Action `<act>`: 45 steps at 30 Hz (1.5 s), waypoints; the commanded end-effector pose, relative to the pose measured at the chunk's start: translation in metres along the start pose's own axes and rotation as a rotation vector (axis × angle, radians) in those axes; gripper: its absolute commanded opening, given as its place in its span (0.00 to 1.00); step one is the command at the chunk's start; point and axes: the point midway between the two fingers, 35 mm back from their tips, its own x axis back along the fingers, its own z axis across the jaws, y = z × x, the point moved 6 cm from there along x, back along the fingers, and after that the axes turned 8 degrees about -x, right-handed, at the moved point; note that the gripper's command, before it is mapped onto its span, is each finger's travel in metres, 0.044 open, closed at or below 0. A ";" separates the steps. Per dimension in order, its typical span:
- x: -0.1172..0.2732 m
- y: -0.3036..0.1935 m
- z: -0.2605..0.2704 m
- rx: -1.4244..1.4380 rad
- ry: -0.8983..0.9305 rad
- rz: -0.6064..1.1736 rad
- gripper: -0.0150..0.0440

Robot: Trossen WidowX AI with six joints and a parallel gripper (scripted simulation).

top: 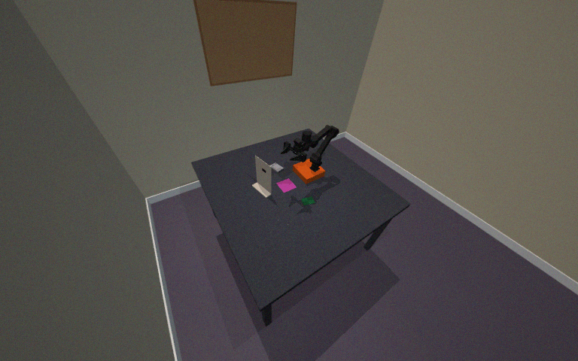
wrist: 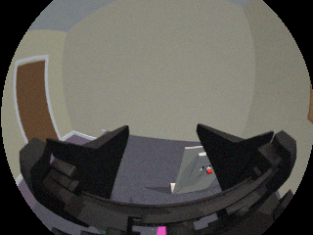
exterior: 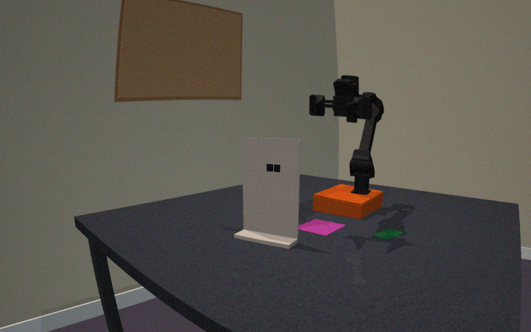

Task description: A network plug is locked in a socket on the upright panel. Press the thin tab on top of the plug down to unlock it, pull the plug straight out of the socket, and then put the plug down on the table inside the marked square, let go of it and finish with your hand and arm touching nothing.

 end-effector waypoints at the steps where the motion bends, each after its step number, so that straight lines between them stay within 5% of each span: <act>1: 0.000 0.000 0.000 -0.005 0.000 0.000 0.89; 10: -0.018 -0.018 -0.029 -0.233 0.025 0.000 0.52; 27: -0.027 -0.060 -0.096 -0.706 0.103 0.032 0.52; 45: 0.010 -0.109 -0.160 -1.198 0.153 0.127 0.52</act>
